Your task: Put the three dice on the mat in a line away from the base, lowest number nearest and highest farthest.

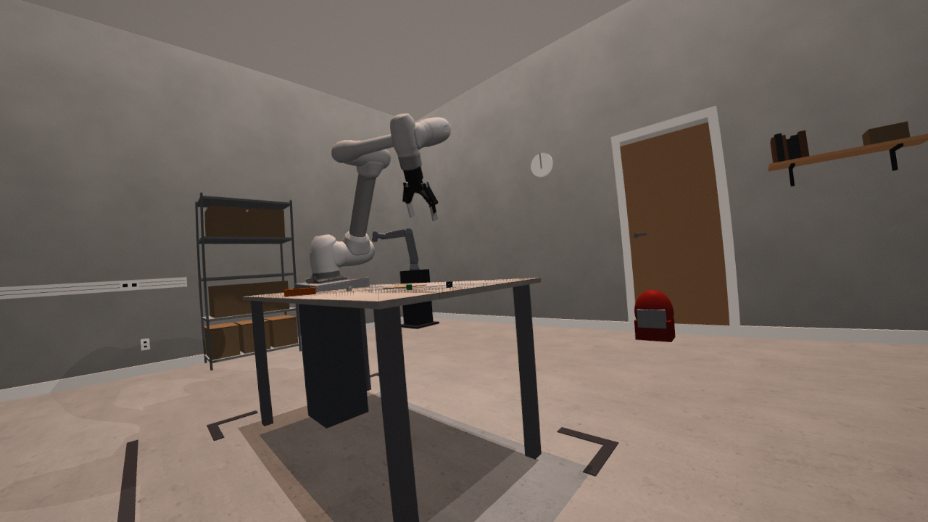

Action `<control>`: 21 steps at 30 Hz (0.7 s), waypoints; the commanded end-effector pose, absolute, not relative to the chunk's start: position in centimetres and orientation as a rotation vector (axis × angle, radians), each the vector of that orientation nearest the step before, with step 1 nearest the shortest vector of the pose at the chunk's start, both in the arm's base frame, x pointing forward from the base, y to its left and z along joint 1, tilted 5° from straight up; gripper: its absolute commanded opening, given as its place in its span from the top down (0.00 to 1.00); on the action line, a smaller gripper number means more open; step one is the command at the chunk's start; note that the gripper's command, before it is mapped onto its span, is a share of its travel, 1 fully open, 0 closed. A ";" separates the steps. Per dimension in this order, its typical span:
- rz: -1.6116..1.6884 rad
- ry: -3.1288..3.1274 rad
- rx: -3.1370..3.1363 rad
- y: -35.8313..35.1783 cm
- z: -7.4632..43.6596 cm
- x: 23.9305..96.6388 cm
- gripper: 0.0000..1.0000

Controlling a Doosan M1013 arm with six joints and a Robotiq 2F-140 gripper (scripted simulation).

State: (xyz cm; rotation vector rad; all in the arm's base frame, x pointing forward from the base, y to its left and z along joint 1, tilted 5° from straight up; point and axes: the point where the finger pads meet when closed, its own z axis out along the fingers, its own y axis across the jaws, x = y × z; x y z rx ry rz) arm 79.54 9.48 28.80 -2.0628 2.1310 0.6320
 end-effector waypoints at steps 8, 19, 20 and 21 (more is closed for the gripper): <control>0.630 2.130 -2.062 9.5 28.9 79.5 0.00; 0.624 2.126 -2.067 9.3 28.8 79.4 0.00; 0.610 2.118 -2.077 8.9 28.6 79.0 0.00; 0.586 2.104 -2.096 8.1 28.3 78.4 0.00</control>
